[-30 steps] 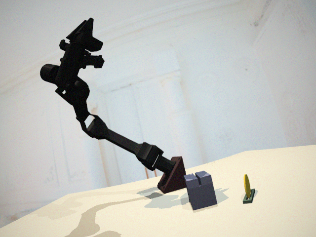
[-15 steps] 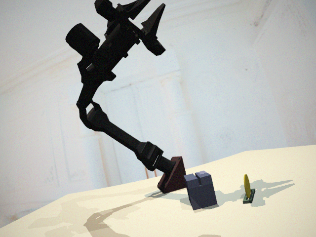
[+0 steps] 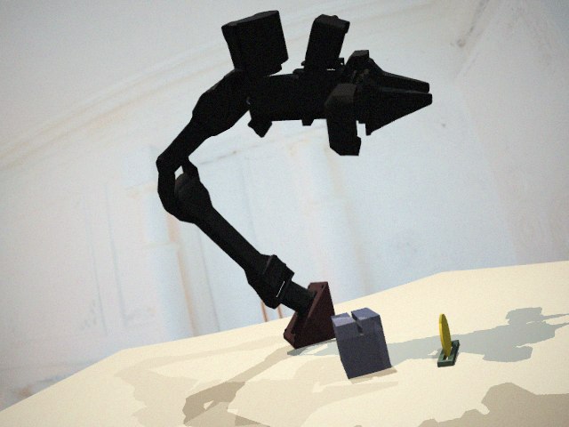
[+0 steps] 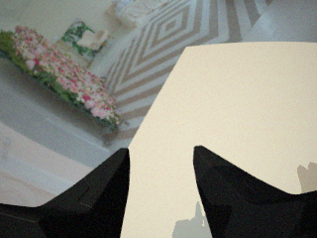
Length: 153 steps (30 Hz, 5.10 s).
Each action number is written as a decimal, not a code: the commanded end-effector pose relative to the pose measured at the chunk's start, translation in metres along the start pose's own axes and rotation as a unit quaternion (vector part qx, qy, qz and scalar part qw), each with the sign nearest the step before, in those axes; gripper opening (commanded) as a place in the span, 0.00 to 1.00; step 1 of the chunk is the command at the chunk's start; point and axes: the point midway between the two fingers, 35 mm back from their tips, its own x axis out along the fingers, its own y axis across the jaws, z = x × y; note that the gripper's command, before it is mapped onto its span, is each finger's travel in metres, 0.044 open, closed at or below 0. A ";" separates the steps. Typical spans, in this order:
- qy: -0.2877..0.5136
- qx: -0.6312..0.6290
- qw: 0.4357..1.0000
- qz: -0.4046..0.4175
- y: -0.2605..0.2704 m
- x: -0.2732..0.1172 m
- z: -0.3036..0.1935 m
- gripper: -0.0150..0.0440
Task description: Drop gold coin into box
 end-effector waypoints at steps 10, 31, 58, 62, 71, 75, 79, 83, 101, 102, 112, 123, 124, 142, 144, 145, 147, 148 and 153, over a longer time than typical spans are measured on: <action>0.194 0.390 0.787 -0.437 -0.036 0.051 -0.154 0.53; 0.138 0.406 0.707 -0.562 -0.050 0.036 -0.178 0.53; 0.137 0.406 0.707 -0.562 -0.098 0.060 -0.224 0.53; 0.137 0.406 0.707 -0.562 -0.103 0.062 -0.228 0.53; 0.137 0.405 0.707 -0.563 -0.113 0.066 -0.238 0.53; 0.137 0.405 0.707 -0.563 -0.117 0.068 -0.242 0.53; 0.137 0.405 0.707 -0.564 -0.122 0.070 -0.247 0.53; 0.137 0.405 0.707 -0.564 -0.125 0.071 -0.251 0.53; 0.137 0.405 0.707 -0.564 -0.124 0.071 -0.250 0.25; 0.137 0.405 0.707 -0.564 -0.123 0.070 -0.248 0.25; 0.137 0.405 0.708 -0.562 -0.106 0.064 -0.230 0.25; 0.138 0.406 0.708 -0.561 -0.086 0.056 -0.212 0.25; 0.138 0.406 0.708 -0.561 -0.085 0.055 -0.210 0.25; 0.152 0.388 0.717 -0.559 -0.059 0.040 -0.190 0.25; 0.170 0.364 0.730 -0.553 -0.059 0.039 -0.190 0.25; 0.180 0.351 0.736 -0.550 -0.059 0.038 -0.190 0.25; 0.198 0.326 0.747 -0.544 -0.059 0.038 -0.191 0.25; 0.207 0.314 0.753 -0.540 -0.059 0.037 -0.191 0.25; 0.252 0.249 0.776 -0.521 -0.059 0.035 -0.192 0.25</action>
